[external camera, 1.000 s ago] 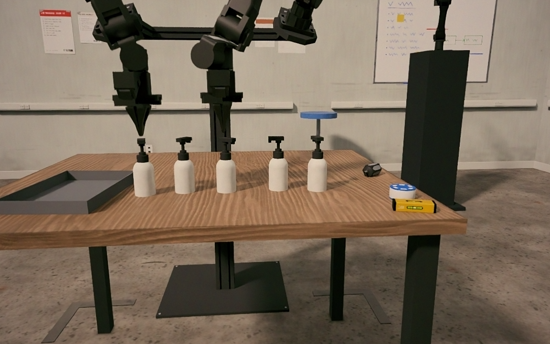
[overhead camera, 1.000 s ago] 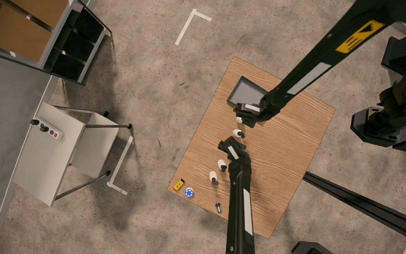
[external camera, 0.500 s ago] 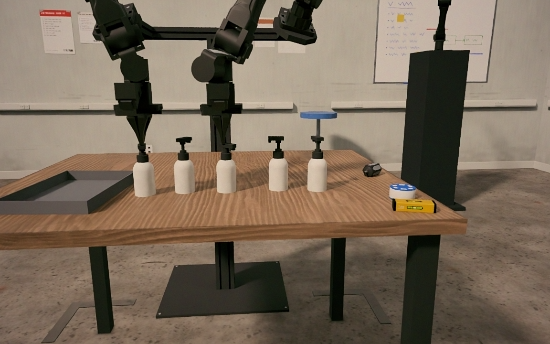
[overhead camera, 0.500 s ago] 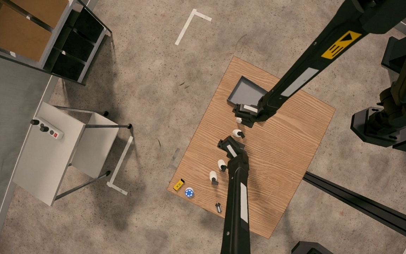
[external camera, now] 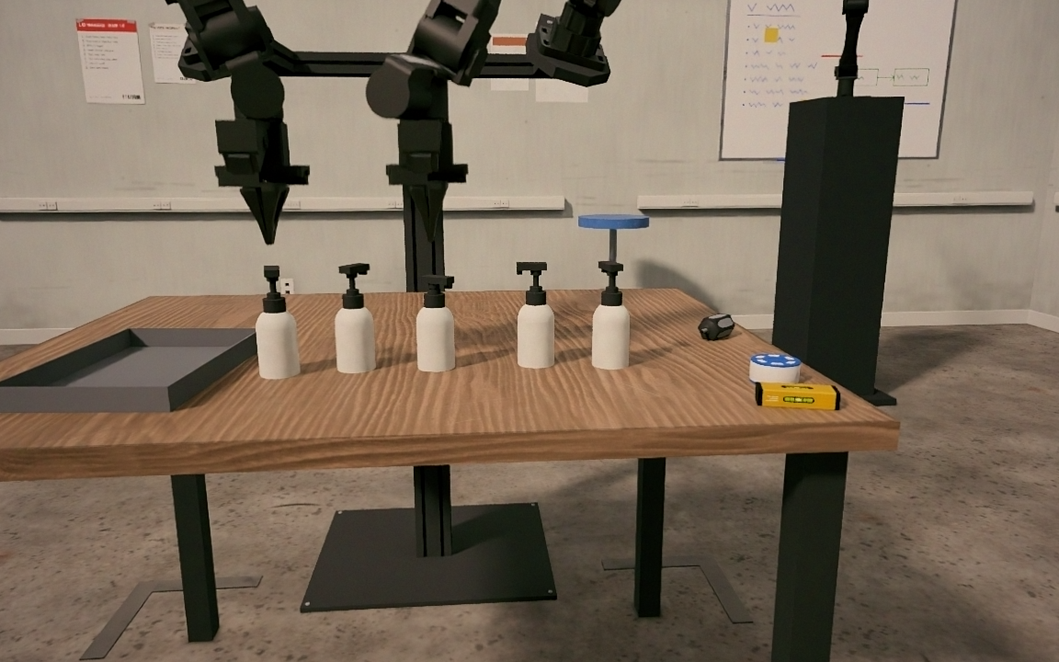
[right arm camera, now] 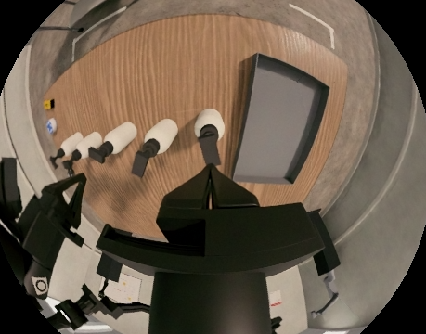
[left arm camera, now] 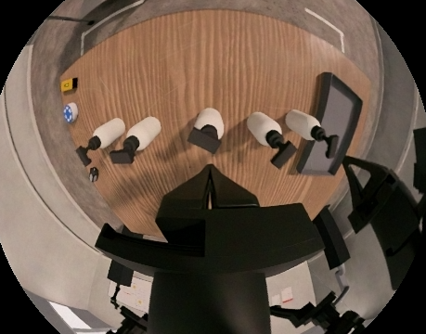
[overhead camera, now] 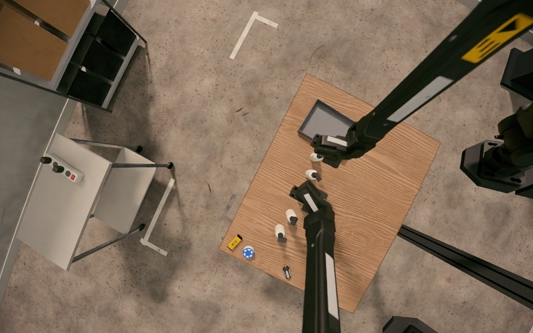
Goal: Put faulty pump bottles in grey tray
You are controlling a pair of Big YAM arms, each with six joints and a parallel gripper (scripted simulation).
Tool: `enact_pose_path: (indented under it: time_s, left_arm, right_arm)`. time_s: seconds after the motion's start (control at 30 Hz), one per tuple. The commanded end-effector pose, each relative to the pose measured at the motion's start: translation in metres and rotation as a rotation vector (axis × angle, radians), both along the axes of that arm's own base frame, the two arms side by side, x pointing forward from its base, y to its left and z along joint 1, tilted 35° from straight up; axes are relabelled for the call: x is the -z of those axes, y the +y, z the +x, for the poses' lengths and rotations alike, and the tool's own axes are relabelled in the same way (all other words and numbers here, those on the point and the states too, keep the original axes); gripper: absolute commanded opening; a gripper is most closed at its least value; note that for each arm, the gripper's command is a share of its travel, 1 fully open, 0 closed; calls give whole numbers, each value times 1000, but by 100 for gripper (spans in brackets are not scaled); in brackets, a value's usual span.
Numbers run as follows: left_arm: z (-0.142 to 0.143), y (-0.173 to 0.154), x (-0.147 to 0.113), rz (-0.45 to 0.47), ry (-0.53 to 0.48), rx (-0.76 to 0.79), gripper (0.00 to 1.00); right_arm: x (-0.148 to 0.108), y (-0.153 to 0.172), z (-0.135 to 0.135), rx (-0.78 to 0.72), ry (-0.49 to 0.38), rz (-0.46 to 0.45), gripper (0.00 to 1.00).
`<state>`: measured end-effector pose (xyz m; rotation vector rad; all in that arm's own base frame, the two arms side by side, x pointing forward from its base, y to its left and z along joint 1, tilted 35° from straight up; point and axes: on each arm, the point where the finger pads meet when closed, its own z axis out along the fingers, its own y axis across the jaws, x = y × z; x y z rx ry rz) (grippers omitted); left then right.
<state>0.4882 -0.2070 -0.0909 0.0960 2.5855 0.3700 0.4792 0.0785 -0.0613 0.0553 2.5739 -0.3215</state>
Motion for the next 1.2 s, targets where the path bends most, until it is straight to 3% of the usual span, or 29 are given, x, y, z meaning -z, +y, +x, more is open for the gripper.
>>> enact_pose_path:
  time_s: [0.0,0.07,0.27,0.33,0.5,0.7,0.83,1.17]
  left_arm:
    - [-4,-11,-21,-18,-17,-7,0]
    - [6,5,-4,-6,-1,-31,0]
    - [8,-5,-4,-13,-4,-23,0]
    - [11,-18,-24,-36,-37,-8,0]
    - [-5,-15,-29,-32,-25,-23,0]
    - [-34,-22,-67,-30,-25,-19,0]
    - [-40,-25,-78,-28,-29,-11,0]
    - [-39,-17,-70,-11,-10,-15,0]
  right_arm:
    - [-16,10,-11,-3,1,4,0]
    - [-12,5,-3,4,-2,0,0]
    - [-3,-3,3,27,11,3,0]
    - [-22,7,5,18,-22,16,0]
    - [-33,16,-9,12,-16,19,0]
    - [-67,25,-33,7,-17,15,0]
    - [-76,27,-39,1,-20,12,0]
    - [-70,21,-38,3,-4,0,0]
